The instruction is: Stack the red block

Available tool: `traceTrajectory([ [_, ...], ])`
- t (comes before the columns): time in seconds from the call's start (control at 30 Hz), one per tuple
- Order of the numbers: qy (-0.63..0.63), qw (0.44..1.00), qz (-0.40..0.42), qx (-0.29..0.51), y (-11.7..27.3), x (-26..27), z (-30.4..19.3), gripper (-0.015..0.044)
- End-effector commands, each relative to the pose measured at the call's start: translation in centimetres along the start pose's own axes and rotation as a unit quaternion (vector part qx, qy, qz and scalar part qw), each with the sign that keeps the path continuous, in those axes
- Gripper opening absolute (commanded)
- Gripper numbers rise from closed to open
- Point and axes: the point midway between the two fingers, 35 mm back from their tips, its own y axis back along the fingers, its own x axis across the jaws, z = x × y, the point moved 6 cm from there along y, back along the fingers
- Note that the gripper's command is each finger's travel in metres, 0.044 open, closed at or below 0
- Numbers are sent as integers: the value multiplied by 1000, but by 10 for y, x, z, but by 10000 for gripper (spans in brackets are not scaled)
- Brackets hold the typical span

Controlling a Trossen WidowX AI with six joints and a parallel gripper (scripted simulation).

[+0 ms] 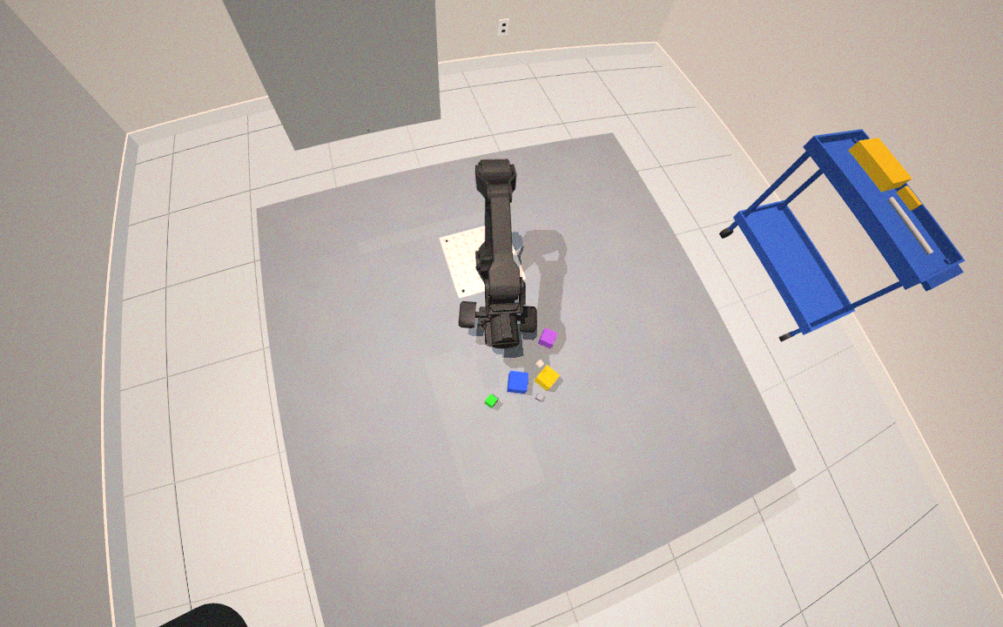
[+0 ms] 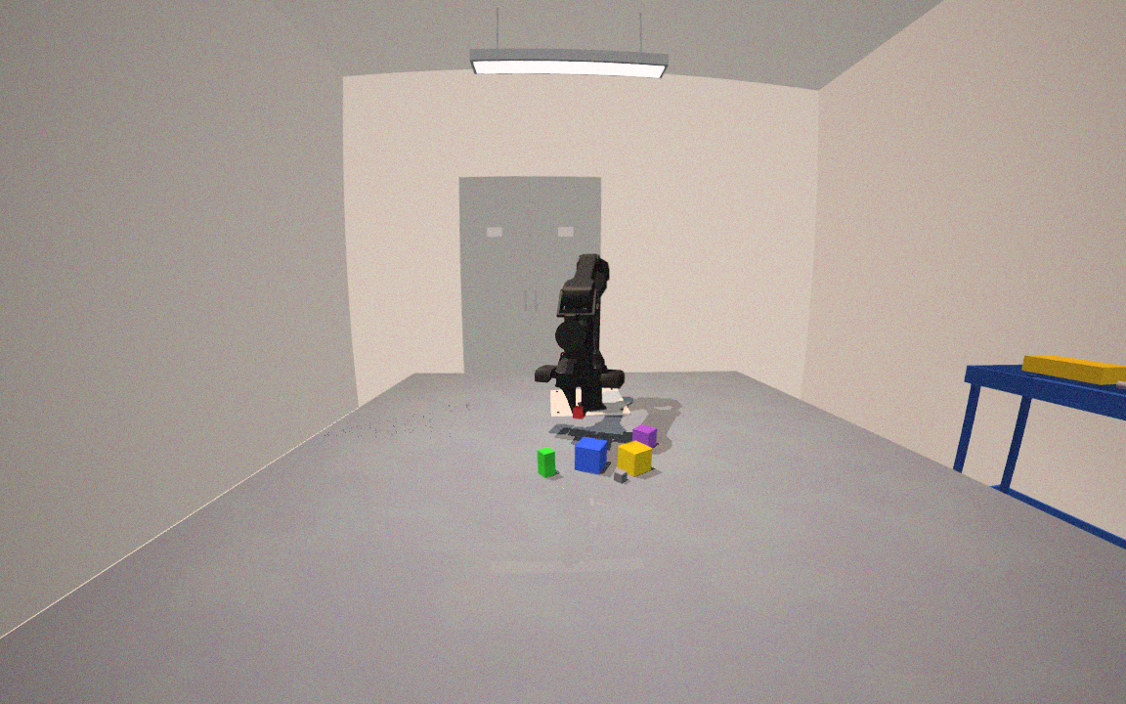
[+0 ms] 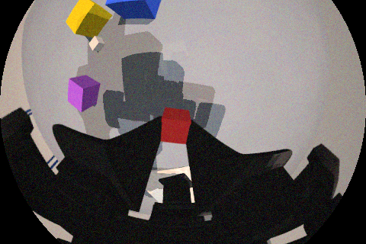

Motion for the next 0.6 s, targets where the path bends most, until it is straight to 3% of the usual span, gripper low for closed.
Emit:
traceTrajectory([
  [0.0,-2,1000,-2,-3,20,0,0,0],
  [0.57,-2,1000,-2,-3,76,0,-1,0],
])
